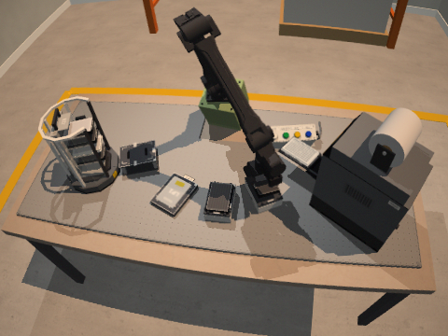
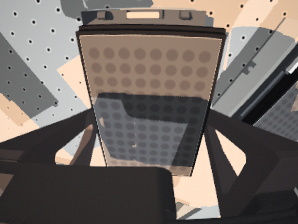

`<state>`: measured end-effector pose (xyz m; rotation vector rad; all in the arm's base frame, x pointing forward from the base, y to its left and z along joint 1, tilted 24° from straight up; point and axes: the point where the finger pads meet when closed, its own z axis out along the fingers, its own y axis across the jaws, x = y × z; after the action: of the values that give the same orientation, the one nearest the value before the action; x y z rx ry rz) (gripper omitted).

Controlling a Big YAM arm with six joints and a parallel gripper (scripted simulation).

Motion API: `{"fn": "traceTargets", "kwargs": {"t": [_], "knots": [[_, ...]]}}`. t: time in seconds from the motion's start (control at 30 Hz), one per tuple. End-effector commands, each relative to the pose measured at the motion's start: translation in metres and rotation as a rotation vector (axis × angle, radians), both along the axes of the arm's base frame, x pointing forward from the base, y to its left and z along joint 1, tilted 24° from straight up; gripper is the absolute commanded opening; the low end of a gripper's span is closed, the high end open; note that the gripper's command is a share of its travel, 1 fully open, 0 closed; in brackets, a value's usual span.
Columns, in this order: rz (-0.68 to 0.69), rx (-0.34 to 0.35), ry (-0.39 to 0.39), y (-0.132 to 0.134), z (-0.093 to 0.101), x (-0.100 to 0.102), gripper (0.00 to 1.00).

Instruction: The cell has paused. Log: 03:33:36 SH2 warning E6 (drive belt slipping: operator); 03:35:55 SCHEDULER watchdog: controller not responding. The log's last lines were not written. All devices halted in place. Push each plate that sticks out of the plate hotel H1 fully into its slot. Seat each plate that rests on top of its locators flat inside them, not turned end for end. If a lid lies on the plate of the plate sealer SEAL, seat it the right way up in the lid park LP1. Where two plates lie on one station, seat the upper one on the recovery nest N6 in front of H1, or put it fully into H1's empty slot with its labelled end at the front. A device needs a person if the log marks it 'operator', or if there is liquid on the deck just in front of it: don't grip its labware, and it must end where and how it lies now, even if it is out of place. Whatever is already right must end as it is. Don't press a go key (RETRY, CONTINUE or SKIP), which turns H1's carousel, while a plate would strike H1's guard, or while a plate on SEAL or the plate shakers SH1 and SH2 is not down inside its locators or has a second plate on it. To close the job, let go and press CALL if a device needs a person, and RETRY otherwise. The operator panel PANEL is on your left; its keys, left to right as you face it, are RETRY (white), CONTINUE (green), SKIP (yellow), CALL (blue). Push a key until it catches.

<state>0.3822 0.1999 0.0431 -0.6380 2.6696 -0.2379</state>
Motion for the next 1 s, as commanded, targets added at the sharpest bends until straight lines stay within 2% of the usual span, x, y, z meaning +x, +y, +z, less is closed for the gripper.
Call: {"fn": "traceTargets", "kwargs": {"t": [0.0, 0.17, 0.27, 0.33, 0.43, 0.53, 0.57, 0.97], "knots": [[0.000, 0.007, -0.014, 0.005, 0.008, 0.006, 0.84], [0.000, 0.007, -0.014, 0.005, 0.008, 0.006, 0.84], [0.032, 0.093, 0.024, -0.001, 0.006, 0.005, 0.84], [0.032, 0.085, 0.044, 0.002, -0.004, 0.008, 0.84], [0.059, 0.086, 0.042, 0.015, -0.004, 0.004, 0.84], [0.053, 0.087, 0.041, 0.014, -0.004, 0.005, 0.84], [0.035, 0.092, 0.034, 0.009, 0.003, 0.006, 0.84], [0.035, 0.092, 0.034, 0.009, 0.003, 0.006, 0.84]]}}
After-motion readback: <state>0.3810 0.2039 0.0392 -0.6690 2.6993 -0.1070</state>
